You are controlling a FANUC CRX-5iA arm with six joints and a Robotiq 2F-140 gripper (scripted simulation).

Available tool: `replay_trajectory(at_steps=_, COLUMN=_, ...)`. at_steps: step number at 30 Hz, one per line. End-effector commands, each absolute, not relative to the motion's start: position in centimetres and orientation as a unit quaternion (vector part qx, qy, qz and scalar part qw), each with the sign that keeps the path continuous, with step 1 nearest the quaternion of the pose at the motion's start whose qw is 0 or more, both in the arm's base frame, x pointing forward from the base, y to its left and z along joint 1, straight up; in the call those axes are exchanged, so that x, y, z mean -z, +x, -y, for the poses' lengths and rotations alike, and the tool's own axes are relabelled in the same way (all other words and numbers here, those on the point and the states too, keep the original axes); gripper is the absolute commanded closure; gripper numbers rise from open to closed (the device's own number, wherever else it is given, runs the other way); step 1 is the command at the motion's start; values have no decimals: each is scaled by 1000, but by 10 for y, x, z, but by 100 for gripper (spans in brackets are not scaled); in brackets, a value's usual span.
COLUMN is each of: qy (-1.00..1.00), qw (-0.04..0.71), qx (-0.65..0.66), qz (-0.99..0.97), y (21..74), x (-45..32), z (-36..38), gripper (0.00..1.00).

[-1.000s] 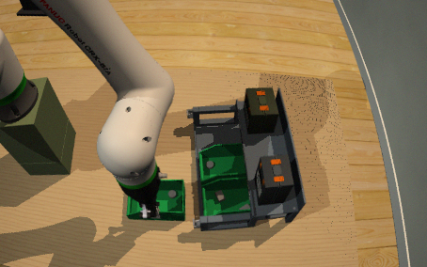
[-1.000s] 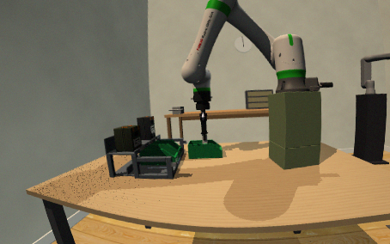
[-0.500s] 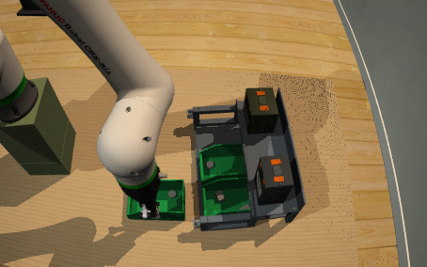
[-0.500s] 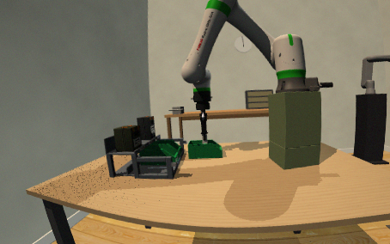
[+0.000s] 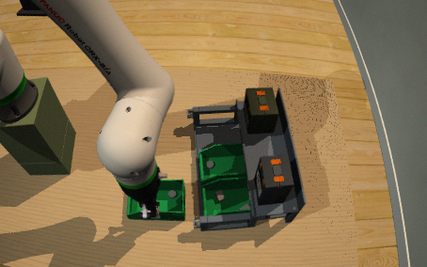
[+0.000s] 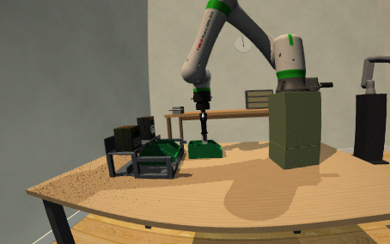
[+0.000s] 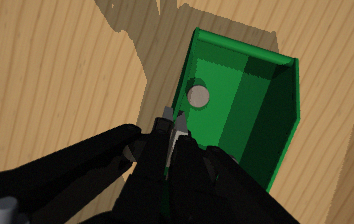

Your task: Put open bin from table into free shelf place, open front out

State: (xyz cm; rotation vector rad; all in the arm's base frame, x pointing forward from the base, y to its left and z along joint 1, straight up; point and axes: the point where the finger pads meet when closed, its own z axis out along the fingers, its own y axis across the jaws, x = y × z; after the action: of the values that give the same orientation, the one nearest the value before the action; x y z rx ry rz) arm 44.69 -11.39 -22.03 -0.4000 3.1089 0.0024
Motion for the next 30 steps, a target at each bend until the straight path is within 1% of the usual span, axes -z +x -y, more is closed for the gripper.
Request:
replay_trajectory(at_steps=1, qy=-128, qw=4, qx=-1, qz=-992, y=447, x=220, z=114, gripper=100)
replay_trajectory(at_steps=30, qy=-128, qw=4, qx=-1, qz=-992, y=447, x=216, z=114, gripper=100)
